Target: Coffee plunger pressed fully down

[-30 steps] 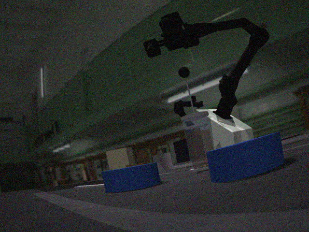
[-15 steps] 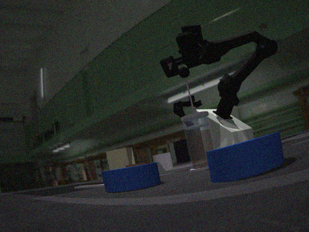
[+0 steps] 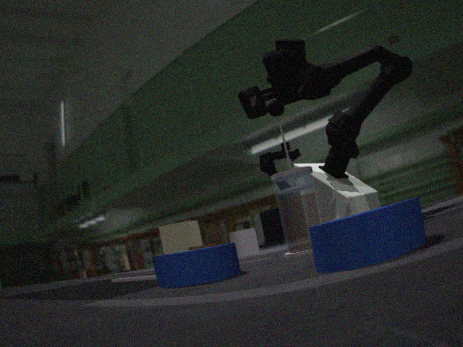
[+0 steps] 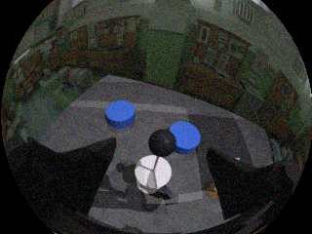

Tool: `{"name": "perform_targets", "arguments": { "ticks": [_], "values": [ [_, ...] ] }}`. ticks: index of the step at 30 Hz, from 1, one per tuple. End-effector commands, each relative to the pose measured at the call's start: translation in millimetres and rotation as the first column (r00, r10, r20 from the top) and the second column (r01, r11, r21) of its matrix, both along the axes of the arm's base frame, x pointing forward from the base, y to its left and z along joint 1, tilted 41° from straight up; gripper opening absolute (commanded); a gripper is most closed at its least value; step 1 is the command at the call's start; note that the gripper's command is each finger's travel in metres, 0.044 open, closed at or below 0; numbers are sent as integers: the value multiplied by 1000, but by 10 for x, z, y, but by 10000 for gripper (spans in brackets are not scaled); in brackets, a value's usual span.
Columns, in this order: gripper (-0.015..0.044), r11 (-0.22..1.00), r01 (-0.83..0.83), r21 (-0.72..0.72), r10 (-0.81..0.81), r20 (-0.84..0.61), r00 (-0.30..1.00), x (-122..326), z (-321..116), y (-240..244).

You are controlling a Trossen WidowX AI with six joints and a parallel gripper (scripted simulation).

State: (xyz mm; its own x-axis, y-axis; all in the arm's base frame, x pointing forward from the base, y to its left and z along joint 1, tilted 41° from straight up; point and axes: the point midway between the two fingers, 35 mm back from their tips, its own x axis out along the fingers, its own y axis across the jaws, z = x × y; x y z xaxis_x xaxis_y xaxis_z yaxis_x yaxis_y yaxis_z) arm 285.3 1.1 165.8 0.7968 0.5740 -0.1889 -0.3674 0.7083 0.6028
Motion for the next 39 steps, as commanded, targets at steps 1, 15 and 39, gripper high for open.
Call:
{"name": "perform_targets", "arguments": {
  "ticks": [1, 15, 39],
  "values": [
    [440, 1000, 6, 1, -6, -2, 1000, 49, -15, 25],
    [414, 1000, 7, 6, -7, 3, 1000, 191, -43, 144],
    [119, 1000, 7, 6, -7, 2, 1000, 200, -66, 158]
  ]
}}
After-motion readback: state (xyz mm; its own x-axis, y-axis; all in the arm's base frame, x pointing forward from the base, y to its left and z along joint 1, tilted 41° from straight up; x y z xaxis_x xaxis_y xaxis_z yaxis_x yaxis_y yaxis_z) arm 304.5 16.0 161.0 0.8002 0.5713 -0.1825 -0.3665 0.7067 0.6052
